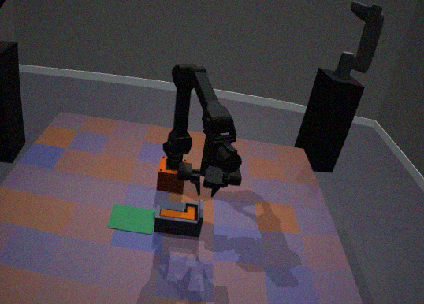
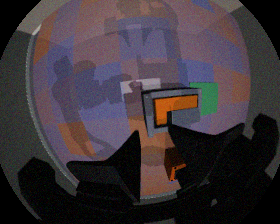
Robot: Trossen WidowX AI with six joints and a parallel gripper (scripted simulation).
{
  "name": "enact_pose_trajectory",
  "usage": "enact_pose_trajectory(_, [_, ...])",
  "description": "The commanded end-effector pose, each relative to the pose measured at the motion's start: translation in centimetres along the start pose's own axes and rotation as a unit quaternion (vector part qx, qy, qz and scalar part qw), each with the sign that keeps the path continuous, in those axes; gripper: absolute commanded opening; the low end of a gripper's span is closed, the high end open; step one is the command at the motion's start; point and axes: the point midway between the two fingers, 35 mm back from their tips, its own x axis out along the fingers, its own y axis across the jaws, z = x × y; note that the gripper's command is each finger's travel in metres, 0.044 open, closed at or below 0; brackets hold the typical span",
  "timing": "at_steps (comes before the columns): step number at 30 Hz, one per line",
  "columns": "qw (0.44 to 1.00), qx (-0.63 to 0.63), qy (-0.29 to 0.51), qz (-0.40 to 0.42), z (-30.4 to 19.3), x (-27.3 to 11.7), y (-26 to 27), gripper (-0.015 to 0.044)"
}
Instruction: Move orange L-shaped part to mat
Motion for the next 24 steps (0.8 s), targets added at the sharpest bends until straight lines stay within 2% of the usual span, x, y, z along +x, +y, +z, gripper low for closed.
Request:
enact_pose_trajectory(1, [1.000,0.010,0.006,-0.010,-0.2,0.3,-0.5,0.0180])
enact_pose_trajectory(4, [1.000,0.010,0.006,-0.010,-0.1,1.9,-0.5,0.0180])
enact_pose_trajectory(9, [1.000,0.010,0.006,-0.010,-0.3,7.5,-0.7,0.0180])
enact_pose_trajectory(24, [1.000,0.010,0.006,-0.010,-0.3,8.7,-0.7,0.0180])
